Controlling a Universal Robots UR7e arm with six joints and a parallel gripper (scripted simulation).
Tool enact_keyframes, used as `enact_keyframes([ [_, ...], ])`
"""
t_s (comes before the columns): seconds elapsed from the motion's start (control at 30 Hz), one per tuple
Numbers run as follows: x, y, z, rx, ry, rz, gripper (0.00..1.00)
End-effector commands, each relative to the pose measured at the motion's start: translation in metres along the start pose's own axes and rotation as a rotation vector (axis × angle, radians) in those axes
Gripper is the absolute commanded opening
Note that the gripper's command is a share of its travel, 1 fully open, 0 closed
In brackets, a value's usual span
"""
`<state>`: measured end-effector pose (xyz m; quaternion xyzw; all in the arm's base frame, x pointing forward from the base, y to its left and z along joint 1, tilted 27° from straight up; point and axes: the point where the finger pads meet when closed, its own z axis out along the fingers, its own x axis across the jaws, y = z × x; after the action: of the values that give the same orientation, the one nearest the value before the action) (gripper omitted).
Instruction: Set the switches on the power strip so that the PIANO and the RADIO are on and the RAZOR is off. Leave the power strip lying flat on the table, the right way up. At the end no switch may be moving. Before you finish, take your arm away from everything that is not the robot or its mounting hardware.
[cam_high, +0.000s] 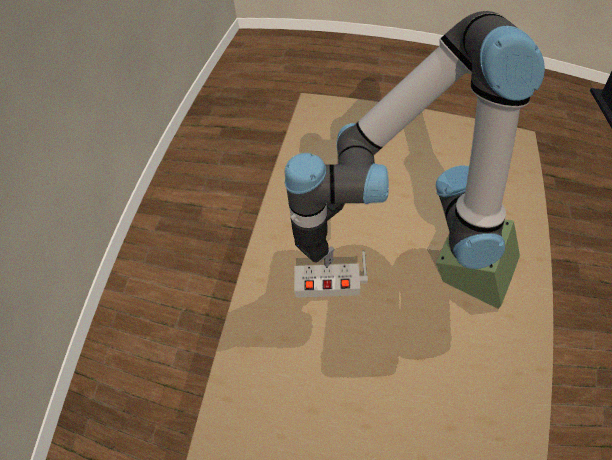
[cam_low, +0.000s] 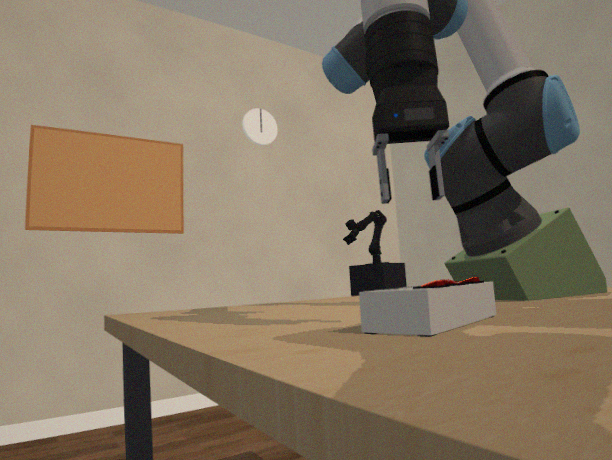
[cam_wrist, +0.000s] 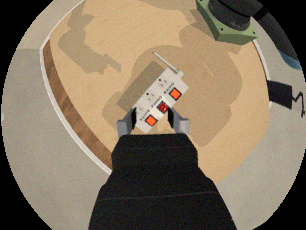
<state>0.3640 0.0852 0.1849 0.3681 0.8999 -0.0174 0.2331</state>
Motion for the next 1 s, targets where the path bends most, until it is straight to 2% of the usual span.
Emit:
enact_keyframes([
  [0.0,0.0,0.011,0.009,0.013,-0.012,0.184,1.0],
  [0.5,0.003,0.041,0.035,0.01,-0.014,0.643,1.0],
  [0.97,0.003,0.047,0.041,0.009,-0.015,0.729,1.0],
])
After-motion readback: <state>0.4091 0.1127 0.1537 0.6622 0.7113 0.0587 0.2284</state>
